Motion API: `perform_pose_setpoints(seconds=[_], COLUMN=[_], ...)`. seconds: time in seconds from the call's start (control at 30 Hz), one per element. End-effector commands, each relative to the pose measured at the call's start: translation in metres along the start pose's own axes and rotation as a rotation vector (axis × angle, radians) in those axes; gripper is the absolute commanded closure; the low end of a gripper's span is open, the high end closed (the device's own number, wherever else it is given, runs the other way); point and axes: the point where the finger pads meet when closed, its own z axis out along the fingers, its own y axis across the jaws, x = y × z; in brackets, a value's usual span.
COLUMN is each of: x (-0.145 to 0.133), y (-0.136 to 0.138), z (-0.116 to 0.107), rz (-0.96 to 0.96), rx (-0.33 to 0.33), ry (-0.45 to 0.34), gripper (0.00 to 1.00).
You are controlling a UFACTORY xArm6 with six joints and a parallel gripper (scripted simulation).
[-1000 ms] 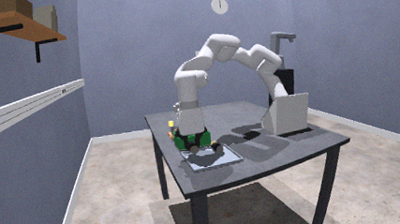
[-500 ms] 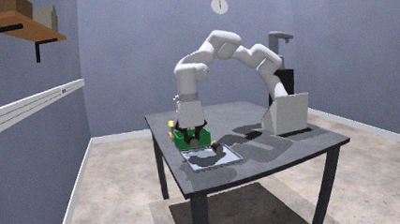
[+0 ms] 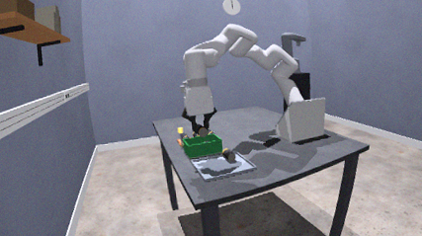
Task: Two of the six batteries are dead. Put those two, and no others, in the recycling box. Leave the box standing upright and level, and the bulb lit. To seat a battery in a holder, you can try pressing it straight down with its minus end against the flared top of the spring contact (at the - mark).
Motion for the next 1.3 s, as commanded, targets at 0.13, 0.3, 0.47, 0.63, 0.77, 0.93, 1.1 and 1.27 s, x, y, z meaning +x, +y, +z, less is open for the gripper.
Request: perform_pose_setpoints(seconds=[0.13, 0.3, 0.47, 0.63, 0.77, 0.93, 1.1, 1.27], x=[0.088, 0.119, 0.127, 0.127, 0.127, 0.127, 0.127, 0.127], y=[0.004, 0.006, 0.007, 0.007, 0.007, 0.007, 0.007, 0.007], z=[-0.004, -0.004, -0.004, -0.004, -0.004, -0.004, -0.004, 0.018], rz=[0.005, 0.005, 0.005, 0.004, 0.003, 0.003, 0.003, 0.003], rx=[0.007, 0.007, 0.007, 0.007, 0.007, 0.007, 0.007, 0.007], ry=[-0.004, -0.004, -0.004, -0.004, -0.004, -0.004, -0.004, -0.004], gripper=[0.72, 0.72, 0.72, 0.72, 0.72, 0.72, 0.72, 0.72])
